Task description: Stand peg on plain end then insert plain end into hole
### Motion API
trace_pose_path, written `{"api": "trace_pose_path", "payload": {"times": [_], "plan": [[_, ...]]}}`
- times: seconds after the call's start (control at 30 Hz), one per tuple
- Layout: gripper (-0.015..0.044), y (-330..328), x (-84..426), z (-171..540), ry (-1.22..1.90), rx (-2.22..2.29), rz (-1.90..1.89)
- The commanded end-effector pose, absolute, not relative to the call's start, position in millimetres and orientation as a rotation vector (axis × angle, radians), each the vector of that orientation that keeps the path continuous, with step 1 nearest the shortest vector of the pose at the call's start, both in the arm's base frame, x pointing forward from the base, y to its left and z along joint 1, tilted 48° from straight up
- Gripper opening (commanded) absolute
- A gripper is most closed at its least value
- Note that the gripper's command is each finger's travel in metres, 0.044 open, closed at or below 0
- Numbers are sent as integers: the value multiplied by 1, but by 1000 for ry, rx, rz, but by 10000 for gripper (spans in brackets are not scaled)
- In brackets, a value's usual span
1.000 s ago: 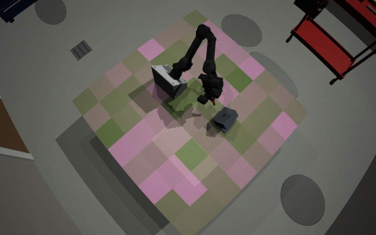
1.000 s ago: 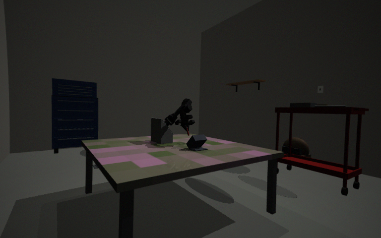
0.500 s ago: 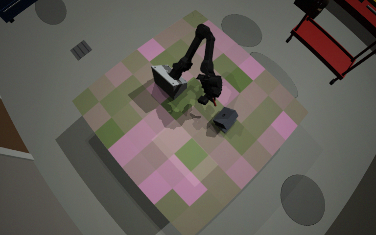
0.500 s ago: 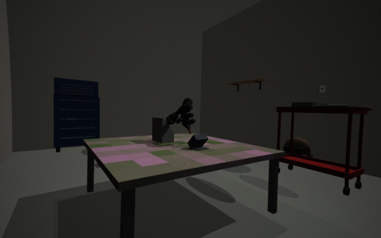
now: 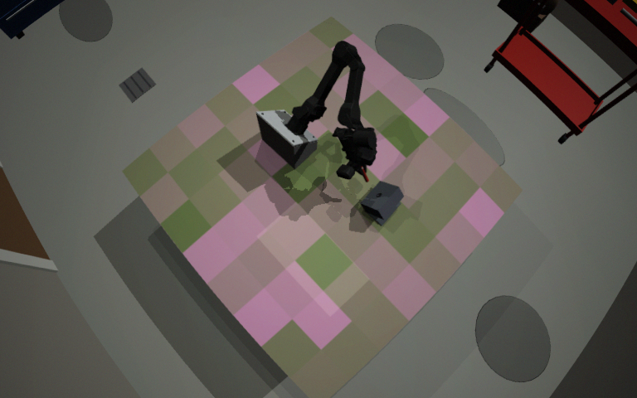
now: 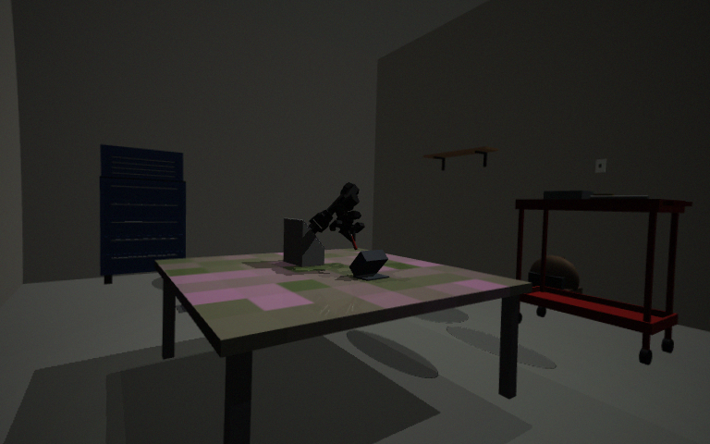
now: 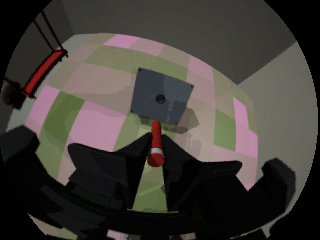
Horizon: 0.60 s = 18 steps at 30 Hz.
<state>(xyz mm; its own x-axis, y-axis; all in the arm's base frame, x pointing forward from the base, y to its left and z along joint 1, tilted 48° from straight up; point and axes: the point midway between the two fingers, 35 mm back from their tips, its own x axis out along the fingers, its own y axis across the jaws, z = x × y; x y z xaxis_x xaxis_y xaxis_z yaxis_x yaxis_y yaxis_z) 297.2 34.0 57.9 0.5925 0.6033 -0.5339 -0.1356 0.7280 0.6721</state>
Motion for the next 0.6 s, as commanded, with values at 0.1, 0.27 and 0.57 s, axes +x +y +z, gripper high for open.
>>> {"api": "trace_pose_path", "payload": {"times": [0.1,0.27,0.57], "plan": [[0,34,303,55,815,613,455],[0,35,307,54,798,602,454],[0,37,315,52,768,584,453]]}}
